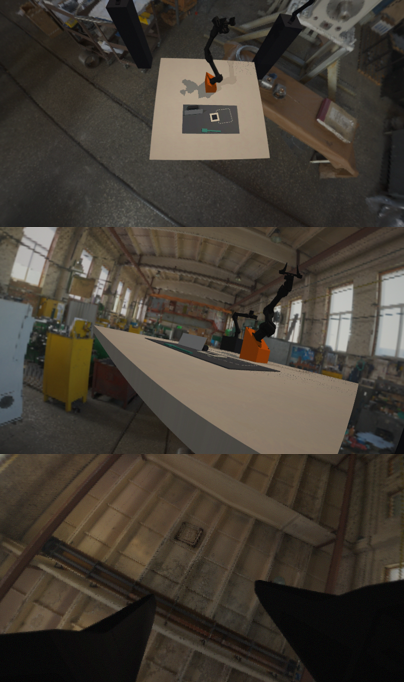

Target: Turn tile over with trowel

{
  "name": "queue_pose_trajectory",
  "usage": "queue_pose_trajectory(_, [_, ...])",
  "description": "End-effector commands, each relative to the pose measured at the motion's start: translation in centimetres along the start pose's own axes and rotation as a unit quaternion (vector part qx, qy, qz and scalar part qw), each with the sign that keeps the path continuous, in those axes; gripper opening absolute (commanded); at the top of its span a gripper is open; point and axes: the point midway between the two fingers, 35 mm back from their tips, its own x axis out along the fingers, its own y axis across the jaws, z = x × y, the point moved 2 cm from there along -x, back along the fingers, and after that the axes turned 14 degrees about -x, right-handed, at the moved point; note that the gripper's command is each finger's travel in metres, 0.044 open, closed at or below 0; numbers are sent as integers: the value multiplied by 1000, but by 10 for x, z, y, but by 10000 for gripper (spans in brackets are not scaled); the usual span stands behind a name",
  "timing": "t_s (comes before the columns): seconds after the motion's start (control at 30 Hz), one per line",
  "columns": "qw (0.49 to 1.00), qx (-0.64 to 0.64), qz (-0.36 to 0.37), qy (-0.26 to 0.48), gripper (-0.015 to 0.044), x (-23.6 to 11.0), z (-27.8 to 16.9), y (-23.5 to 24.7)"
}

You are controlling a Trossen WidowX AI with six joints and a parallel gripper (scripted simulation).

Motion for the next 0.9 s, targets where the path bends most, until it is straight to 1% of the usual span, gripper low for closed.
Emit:
queue_pose_trajectory(0.0, [1000, -3, 0, -1, 374, 1, 1, -1])
queue_pose_trajectory(0.1, [999, -39, -8, -14, 295, 10, 8, -20])
queue_pose_trajectory(0.33, [987, -147, -43, -42, 111, 34, 32, -83])
queue_pose_trajectory(0.37, [984, -162, -49, -46, 100, 37, 37, -92])
queue_pose_trajectory(0.63, [952, -281, -98, -75, 100, 58, 77, -161])
queue_pose_trajectory(0.87, [908, -380, -141, -104, 100, 75, 124, -213])
